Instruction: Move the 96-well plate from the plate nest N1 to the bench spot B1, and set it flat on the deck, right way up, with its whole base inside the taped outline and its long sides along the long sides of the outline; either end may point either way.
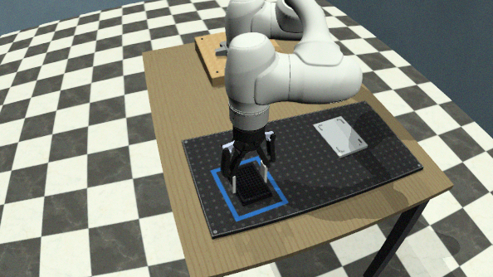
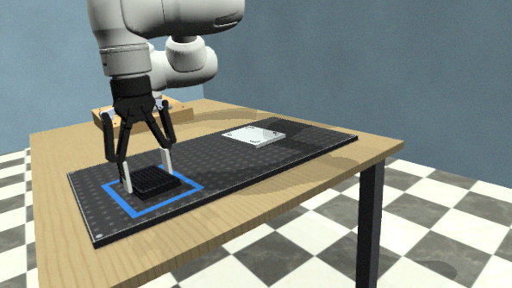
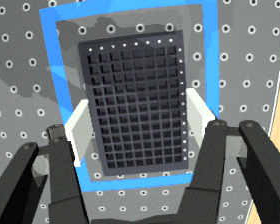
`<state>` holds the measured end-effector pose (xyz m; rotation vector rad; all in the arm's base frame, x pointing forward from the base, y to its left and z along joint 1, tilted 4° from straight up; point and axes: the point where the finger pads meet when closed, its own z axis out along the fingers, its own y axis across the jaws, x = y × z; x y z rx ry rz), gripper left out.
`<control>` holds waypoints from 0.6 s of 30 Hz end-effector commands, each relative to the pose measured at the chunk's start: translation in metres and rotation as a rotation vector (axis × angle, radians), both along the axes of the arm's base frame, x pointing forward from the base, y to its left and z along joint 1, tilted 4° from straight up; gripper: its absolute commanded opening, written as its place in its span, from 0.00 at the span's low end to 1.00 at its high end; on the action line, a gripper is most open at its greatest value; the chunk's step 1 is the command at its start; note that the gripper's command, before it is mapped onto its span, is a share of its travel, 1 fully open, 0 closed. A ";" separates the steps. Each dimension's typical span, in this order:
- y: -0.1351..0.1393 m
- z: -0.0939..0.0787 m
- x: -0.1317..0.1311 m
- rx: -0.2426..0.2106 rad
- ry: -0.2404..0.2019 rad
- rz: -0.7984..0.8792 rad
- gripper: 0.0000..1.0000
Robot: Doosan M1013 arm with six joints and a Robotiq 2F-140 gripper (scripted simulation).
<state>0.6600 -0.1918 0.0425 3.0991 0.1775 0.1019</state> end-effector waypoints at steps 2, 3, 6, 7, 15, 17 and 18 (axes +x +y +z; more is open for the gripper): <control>0.000 0.000 0.000 0.000 0.000 0.000 0.00; 0.000 -0.001 0.000 0.000 0.000 0.000 0.00; 0.000 -0.001 0.000 0.000 0.000 0.000 0.00; 0.000 -0.001 0.000 0.000 0.000 0.000 0.00; 0.000 -0.002 0.000 0.000 0.000 0.000 0.00; 0.000 -0.003 0.000 0.000 0.000 0.000 0.00; 0.000 -0.003 0.000 0.000 0.000 0.000 0.00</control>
